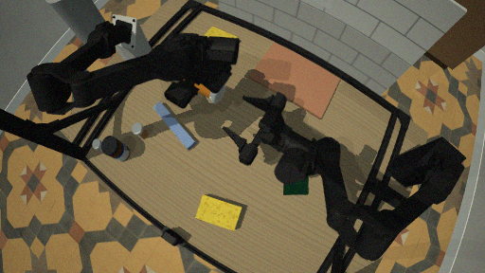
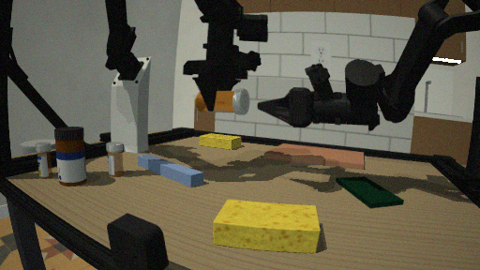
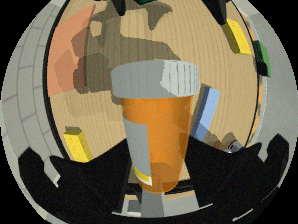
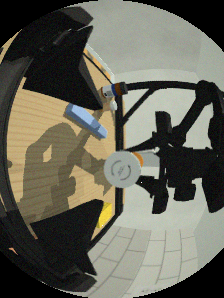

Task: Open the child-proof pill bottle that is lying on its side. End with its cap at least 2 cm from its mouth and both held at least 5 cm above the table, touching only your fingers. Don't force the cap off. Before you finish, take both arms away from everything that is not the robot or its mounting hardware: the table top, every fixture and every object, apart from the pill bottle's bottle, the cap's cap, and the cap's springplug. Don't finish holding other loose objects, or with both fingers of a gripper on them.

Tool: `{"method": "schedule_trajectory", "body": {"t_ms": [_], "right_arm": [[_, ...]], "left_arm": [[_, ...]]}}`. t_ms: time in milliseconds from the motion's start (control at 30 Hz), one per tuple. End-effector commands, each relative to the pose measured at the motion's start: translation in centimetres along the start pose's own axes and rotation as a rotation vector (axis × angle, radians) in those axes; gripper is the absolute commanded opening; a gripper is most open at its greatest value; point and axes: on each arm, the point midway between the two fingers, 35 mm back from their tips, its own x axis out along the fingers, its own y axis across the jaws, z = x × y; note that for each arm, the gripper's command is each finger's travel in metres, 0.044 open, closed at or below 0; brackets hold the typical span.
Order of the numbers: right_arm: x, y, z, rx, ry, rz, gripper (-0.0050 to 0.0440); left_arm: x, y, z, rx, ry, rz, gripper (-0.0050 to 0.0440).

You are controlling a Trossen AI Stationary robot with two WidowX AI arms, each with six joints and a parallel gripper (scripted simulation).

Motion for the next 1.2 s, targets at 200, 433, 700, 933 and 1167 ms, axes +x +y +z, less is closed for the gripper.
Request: {"method": "schedule_trajectory", "body": {"t_ms": [200,433,700,933,1167], "right_arm": [[0.9,-2.3,0.3,-0.007,-0.047,-0.01,0.044],[1.7,-2.3,0.3,-0.007,-0.047,-0.01,0.044],[3.0,-2.3,0.3,-0.007,-0.047,-0.01,0.044],[4.0,-2.3,0.4,-0.007,-0.047,-0.01,0.044],[4.9,-2.3,0.5,-0.007,-0.047,-0.01,0.044]], "left_arm": [[0.0,-0.1,0.0,0.008,-0.003,-0.005,0.0],[0.0,-0.1,0.0,0.008,-0.003,-0.005,0.0],[0.0,-0.1,0.0,0.008,-0.003,-0.005,0.0],[0.0,-0.1,0.0,0.008,-0.003,-0.005,0.0],[0.0,-0.1,0.0,0.008,-0.003,-0.005,0.0]]}}
